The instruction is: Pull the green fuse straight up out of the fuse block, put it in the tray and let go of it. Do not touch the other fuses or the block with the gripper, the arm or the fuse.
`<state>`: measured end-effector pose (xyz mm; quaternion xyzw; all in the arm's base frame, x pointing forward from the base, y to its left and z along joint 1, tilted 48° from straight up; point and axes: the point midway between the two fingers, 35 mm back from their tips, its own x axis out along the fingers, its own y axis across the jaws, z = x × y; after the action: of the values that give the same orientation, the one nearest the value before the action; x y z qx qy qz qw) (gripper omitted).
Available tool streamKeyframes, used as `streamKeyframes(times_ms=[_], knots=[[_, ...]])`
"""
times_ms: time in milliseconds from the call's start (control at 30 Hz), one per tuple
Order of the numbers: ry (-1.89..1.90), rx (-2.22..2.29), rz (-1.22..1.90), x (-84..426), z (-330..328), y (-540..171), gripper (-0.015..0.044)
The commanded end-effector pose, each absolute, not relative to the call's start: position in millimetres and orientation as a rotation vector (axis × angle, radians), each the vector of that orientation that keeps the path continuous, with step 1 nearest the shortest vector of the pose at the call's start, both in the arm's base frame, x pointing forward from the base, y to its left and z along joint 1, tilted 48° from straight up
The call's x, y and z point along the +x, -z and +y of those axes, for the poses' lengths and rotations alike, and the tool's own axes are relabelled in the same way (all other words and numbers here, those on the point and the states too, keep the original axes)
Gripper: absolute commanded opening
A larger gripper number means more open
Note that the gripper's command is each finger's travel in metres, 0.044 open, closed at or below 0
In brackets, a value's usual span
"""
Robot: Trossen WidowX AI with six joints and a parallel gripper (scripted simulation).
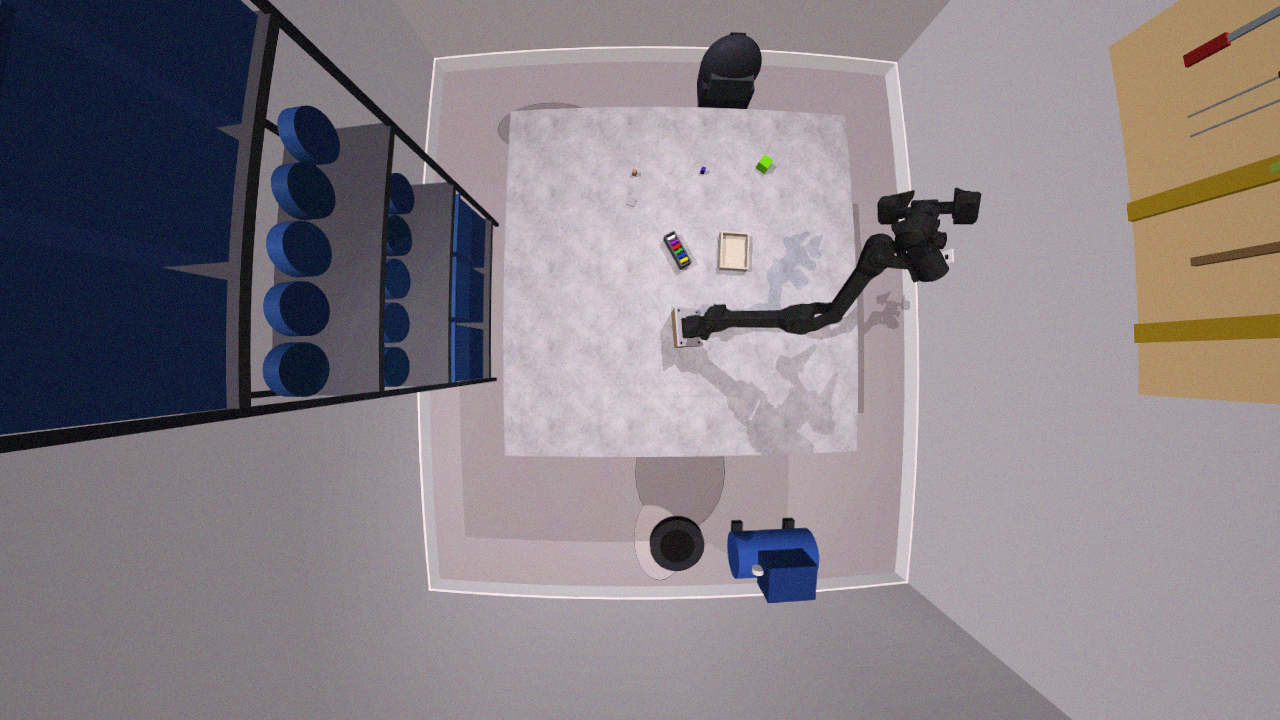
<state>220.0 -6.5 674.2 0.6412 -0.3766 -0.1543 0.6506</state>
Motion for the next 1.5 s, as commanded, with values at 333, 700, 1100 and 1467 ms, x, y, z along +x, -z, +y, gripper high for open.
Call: streamKeyframes(times_ms=[333,700,1100,1467], knots=[[0.308,1.229,-0.726,300.1,49.6,-637.2,0.0111],[0.305,0.983,-0.432,384.1,105.8,-546.0,0.0065],[0.410,0.861,-0.046,441.8,136.0,-383.3,0.0065],[0.603,0.730,0.300,435.9,130.2,-231.4,0.0065]])
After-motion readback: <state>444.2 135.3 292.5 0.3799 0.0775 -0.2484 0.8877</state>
